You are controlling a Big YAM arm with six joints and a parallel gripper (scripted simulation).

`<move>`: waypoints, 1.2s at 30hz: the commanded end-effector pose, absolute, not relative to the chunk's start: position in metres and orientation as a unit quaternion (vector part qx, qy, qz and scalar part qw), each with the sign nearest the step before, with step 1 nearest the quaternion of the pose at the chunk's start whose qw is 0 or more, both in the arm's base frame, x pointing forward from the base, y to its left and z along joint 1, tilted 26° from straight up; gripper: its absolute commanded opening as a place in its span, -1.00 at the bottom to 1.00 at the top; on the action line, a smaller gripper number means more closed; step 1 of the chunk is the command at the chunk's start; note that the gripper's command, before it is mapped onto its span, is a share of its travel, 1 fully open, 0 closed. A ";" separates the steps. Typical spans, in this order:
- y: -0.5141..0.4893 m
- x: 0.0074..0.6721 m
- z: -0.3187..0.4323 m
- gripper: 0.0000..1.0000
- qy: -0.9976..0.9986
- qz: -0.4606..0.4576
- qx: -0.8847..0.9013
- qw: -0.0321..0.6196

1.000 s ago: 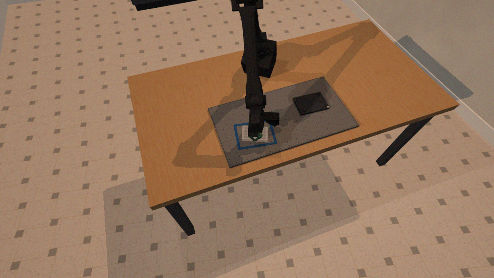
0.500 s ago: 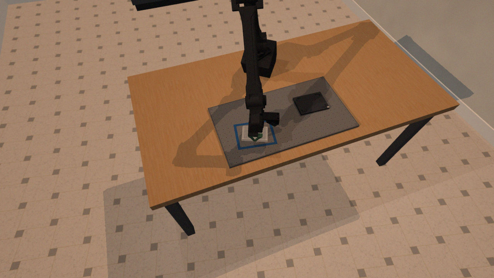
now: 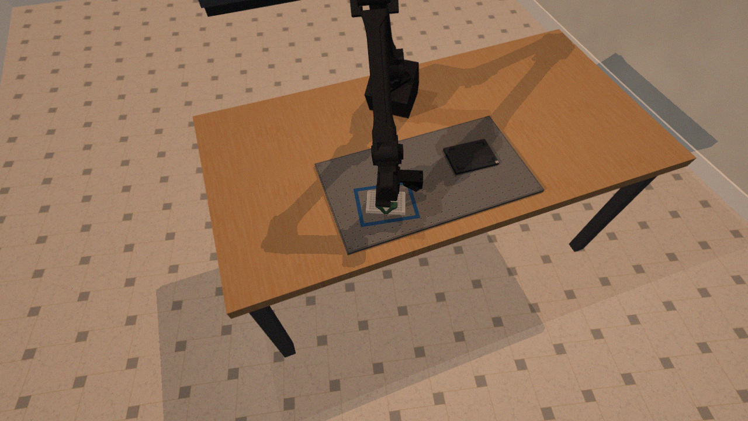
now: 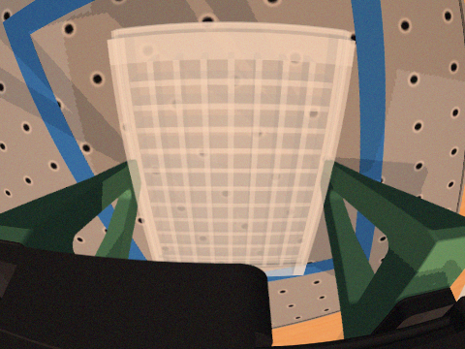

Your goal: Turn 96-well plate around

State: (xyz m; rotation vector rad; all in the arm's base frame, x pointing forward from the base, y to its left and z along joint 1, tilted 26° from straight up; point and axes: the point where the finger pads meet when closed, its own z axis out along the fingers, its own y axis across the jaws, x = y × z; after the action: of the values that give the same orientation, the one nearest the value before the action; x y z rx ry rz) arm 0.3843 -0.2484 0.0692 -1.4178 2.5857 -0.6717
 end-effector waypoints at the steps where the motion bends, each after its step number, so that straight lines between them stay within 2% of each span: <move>1: -0.252 0.381 0.062 -1.00 0.855 -0.216 -0.469 0.056; 2: -0.252 0.381 0.062 1.00 0.855 -0.216 -0.469 0.056; 36: -0.252 0.381 0.062 1.00 0.855 -0.216 -0.469 0.056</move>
State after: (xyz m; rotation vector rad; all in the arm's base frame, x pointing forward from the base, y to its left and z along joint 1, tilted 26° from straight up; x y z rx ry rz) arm 0.3843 -0.2484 0.0692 -1.4179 2.5856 -0.6718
